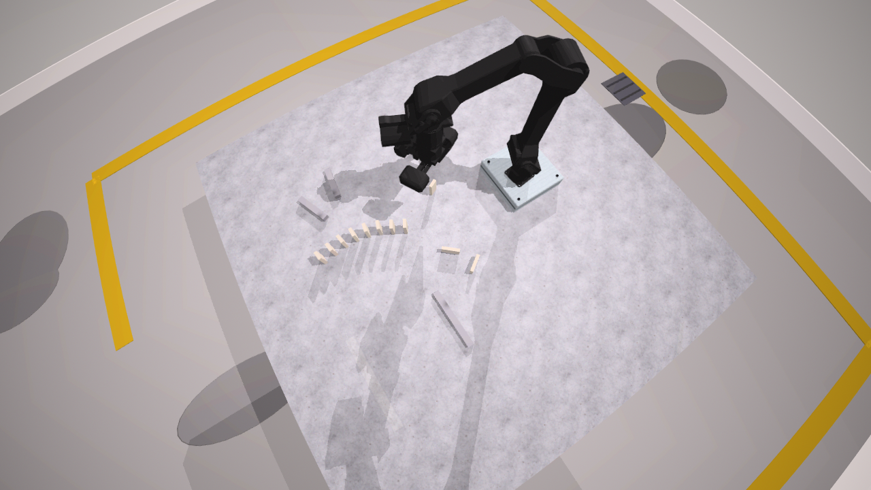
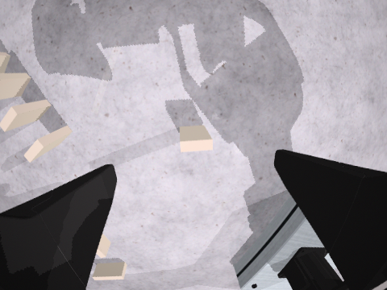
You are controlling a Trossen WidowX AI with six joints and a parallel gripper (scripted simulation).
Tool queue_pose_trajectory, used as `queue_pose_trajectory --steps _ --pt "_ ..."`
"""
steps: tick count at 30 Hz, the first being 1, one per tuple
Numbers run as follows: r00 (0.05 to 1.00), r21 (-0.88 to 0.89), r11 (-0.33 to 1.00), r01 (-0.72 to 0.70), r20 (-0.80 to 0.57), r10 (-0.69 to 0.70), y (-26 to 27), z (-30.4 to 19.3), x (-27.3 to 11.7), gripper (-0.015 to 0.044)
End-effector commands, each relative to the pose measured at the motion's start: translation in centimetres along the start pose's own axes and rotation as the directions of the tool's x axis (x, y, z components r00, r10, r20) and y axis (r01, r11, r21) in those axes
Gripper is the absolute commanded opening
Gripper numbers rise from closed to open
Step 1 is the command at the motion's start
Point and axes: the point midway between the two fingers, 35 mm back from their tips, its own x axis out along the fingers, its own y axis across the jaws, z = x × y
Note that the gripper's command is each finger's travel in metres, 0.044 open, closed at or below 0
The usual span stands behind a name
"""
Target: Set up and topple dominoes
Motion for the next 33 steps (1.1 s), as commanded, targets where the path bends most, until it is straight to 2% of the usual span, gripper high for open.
queue_pose_trajectory --steps 1,5,20,33 --pt "1.0 0.005 1.0 0.011 -0.023 -0.011 -0.2 -0.4 2.8 0.044" --pt "1.0 0.005 1.0 0.011 -0.023 -0.011 -0.4 -0.6 5.5 0.044" --pt "1.0 0.005 1.0 0.011 -0.023 -0.011 -0.4 -0.7 7.1 0.044" --pt "1.0 0.005 1.0 0.011 -0.023 -0.011 -0.4 -0.7 7.1 0.0107"
